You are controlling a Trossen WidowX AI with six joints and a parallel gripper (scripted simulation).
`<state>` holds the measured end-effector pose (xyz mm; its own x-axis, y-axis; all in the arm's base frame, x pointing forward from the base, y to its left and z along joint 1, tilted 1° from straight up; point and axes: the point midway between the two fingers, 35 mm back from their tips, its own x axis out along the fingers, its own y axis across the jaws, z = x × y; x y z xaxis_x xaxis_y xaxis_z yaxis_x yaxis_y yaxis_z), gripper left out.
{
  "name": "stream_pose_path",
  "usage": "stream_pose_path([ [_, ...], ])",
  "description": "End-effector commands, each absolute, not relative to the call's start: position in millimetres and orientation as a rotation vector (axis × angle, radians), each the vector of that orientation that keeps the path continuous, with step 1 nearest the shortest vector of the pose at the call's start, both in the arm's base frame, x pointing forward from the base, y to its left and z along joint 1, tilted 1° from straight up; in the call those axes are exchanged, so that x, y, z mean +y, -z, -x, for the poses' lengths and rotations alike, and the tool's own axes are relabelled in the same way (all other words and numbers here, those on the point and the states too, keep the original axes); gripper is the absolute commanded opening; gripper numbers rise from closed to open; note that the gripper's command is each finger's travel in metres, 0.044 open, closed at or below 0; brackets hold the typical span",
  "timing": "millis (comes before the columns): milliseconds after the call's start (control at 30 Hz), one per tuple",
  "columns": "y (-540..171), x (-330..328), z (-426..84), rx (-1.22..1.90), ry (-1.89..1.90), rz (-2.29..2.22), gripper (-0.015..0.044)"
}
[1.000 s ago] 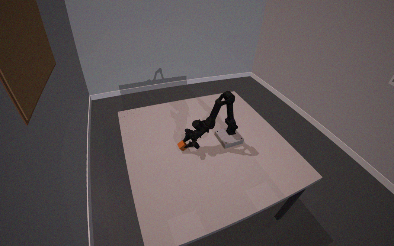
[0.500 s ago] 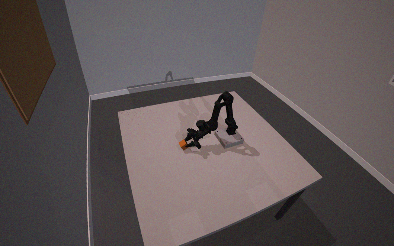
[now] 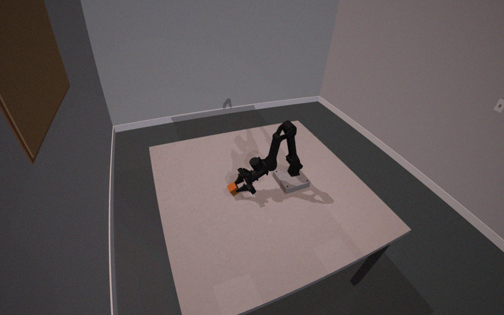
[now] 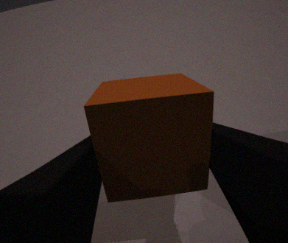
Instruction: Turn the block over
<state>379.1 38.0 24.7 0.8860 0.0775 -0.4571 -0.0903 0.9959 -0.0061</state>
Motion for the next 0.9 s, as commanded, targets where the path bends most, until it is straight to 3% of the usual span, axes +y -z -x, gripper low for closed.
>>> stream_pose_path([
  [0,-25.8,38.3,-379.5,0.468,-0.091,0.032,0.0131],
  [400,-25.8,38.3,-379.5,0.468,-0.091,0.032,0.044],
  [867,-25.8,38.3,-379.5,0.468,-0.091,0.032,0.044],
])
